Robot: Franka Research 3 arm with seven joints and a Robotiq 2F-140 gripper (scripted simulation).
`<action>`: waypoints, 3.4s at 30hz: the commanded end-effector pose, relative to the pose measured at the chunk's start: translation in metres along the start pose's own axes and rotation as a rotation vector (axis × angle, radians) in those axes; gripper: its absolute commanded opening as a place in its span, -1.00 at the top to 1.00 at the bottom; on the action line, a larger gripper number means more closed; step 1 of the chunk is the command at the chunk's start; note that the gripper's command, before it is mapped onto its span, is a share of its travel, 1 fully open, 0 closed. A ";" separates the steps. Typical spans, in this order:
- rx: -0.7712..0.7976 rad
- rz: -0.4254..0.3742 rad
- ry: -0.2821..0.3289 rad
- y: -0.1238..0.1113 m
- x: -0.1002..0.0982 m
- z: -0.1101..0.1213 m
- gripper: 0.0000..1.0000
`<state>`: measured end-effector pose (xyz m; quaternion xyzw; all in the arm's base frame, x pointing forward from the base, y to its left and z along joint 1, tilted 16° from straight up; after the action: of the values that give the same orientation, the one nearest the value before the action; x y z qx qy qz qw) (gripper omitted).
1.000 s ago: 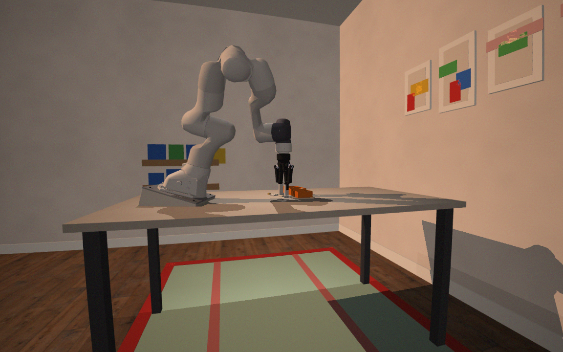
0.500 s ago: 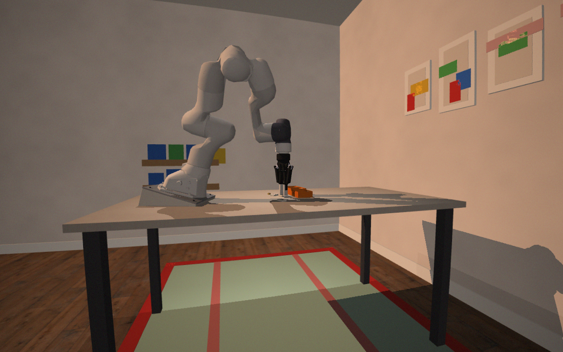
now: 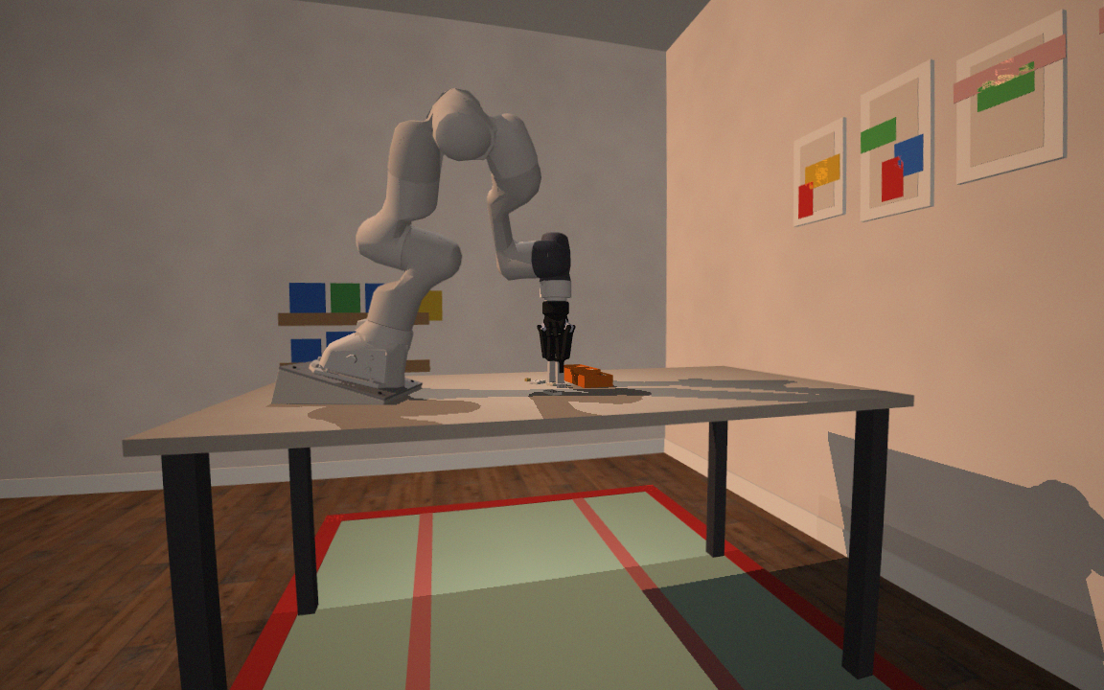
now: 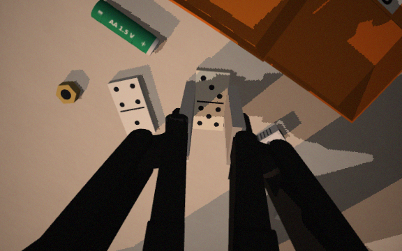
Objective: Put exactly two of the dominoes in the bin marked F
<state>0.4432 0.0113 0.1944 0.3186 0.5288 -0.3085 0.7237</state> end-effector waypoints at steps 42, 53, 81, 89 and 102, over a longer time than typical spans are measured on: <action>0.002 0.004 0.000 0.000 -0.061 -0.001 0.75; 0.002 0.004 0.000 0.000 -0.061 -0.001 0.75; -0.297 0.010 -0.014 0.069 -0.060 0.019 0.75; -0.420 0.020 -0.026 0.088 -0.060 0.025 0.75; -0.591 0.032 -0.021 0.085 -0.060 0.027 0.75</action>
<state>0.5097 0.0515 0.2702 0.1471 0.5707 -0.1646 0.7909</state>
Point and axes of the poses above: the point where the finger pads meet when closed, its own x axis out along the fingers, its own z axis across the jaws, y = z × x, the point moved 8 cm from there along -x, back along the fingers, and after that the axes turned 12 degrees about -x, right-handed, at the moved point
